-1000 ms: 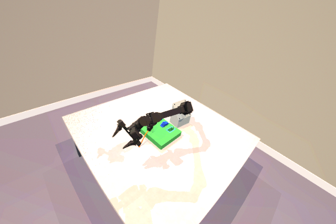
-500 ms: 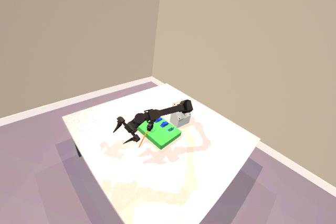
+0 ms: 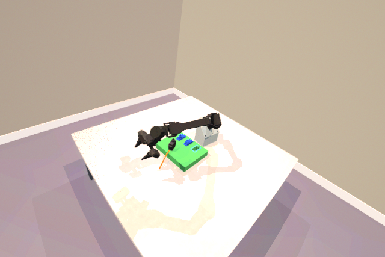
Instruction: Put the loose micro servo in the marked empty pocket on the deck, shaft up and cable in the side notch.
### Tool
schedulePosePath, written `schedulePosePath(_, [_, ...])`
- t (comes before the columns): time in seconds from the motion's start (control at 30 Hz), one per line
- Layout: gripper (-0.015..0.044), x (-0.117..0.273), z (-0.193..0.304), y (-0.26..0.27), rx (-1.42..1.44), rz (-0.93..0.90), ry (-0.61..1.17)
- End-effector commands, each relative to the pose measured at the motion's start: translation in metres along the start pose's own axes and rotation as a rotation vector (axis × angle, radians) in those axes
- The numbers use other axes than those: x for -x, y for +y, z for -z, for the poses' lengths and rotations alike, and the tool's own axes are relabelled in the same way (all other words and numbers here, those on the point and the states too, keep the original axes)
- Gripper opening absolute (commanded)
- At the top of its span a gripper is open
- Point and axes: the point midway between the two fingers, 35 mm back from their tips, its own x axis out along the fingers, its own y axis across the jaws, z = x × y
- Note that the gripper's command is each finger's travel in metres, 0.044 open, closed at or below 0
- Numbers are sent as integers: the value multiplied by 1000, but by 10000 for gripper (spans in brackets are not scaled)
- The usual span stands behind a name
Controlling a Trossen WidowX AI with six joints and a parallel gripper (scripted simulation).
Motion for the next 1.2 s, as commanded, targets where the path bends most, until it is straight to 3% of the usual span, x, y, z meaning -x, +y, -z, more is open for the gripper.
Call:
schedulePosePath(0.0, [440, 5, 9, -10, -109, 15, 37])
schedulePosePath(1.17, [440, 51, 112, -66, -1189, 293, 351])
